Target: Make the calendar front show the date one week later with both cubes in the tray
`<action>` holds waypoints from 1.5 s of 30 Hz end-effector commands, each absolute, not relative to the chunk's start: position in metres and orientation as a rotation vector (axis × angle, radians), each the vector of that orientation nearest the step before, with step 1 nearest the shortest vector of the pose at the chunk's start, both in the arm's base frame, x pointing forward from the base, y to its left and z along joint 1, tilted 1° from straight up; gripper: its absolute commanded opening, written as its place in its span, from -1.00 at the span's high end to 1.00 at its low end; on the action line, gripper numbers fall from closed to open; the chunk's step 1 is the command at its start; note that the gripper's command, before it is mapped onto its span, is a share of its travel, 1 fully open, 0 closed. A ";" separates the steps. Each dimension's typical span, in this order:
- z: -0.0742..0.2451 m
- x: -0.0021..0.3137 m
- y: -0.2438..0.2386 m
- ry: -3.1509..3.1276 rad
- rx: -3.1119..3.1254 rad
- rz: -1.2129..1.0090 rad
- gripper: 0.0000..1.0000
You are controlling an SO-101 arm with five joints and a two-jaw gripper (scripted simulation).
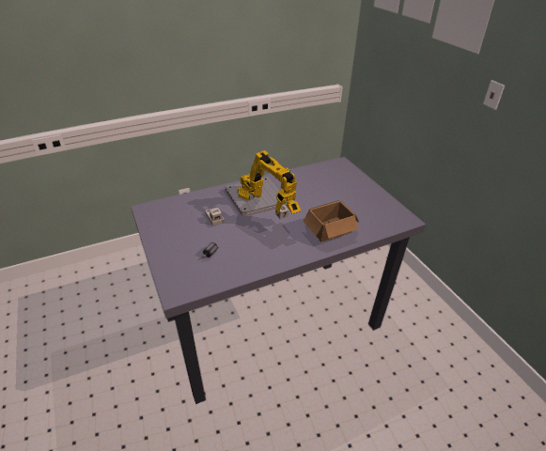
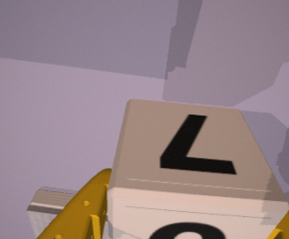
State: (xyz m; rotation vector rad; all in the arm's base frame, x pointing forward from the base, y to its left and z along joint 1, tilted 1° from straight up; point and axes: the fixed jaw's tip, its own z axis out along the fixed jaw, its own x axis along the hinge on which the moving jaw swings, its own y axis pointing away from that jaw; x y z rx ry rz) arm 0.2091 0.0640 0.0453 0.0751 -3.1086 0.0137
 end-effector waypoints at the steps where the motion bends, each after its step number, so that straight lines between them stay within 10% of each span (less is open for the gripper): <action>1: 0.049 0.213 0.047 -3.130 -0.048 0.004 1.00; 19: 0.040 0.194 -0.062 -3.015 -0.825 -0.002 1.00; 45: 0.041 0.190 -0.069 -3.029 -0.890 0.002 1.00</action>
